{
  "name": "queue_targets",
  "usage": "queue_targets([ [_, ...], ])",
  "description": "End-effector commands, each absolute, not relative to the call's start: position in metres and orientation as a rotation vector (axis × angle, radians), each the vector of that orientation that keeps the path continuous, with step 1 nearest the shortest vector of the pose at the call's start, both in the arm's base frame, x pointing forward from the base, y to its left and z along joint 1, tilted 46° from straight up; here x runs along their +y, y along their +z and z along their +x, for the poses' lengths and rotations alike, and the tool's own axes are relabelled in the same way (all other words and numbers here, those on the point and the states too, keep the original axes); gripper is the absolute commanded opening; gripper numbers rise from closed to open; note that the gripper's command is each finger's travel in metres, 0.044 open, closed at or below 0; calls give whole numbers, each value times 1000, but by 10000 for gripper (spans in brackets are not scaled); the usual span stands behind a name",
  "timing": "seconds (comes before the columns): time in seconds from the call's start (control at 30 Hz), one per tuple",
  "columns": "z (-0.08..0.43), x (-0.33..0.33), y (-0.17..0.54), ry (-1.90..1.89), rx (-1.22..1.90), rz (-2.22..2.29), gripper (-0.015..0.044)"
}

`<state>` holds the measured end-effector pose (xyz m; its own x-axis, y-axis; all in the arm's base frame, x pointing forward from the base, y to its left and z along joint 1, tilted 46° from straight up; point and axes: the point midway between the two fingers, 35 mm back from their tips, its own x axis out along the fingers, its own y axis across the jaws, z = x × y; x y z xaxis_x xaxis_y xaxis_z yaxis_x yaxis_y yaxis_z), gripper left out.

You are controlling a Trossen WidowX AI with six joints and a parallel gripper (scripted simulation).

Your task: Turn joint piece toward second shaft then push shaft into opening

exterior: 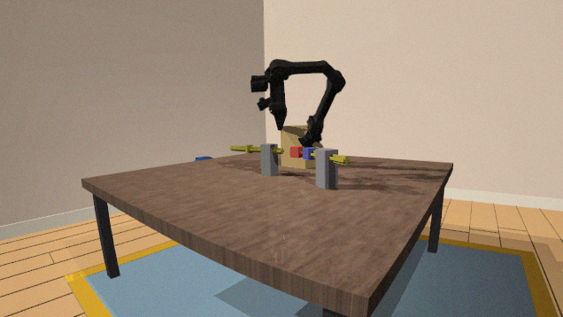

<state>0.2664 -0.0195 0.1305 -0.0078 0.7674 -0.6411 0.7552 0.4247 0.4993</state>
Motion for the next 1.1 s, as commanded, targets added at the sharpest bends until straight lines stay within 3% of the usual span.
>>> queue_targets([
  [0.0,267,-21,123,-73,1787,1430,440],
  [0.5,265,-24,102,-480,1900,1800,440],
  [0.8,265,-24,101,-480,1900,1800,440],
  [1.07,277,-50,80,-253,1848,1618,440],
])
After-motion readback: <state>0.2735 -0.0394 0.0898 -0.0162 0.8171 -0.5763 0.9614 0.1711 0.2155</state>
